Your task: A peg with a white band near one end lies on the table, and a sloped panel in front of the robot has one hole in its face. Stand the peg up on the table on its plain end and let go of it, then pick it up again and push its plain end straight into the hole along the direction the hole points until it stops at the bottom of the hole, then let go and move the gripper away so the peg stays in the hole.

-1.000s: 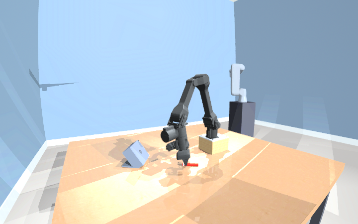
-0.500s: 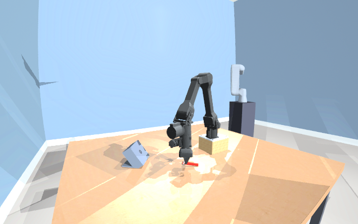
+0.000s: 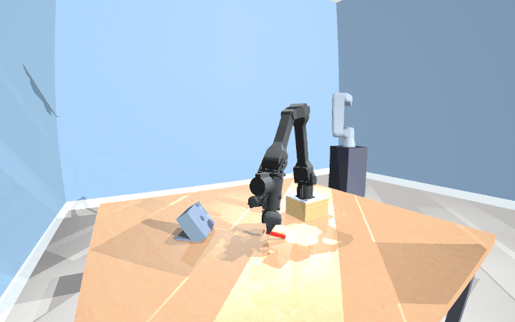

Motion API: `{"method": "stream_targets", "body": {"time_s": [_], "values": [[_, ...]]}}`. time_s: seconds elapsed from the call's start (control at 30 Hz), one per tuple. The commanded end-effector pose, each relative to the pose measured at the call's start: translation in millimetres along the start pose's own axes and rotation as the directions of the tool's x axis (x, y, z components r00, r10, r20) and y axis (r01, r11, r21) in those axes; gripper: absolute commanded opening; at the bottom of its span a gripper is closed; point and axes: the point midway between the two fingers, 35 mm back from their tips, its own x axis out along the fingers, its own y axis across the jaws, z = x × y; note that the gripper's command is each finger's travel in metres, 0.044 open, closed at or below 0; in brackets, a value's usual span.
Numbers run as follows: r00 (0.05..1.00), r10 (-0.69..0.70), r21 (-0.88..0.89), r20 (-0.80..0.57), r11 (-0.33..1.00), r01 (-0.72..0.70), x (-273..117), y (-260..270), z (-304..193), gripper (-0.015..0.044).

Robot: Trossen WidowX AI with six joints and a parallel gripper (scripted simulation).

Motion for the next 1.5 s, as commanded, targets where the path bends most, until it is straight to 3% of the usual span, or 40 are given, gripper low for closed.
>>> {"method": "stream_targets", "body": {"time_s": [0.0, 1.47], "values": [[0.999, -0.003, 0.004, 0.032, 1.0, 0.003, -1, -2, -2, 0.0051], [0.918, -0.004, 0.004, 0.397, 1.0, 0.003, -20, -1, -26, 0.0051]]}}
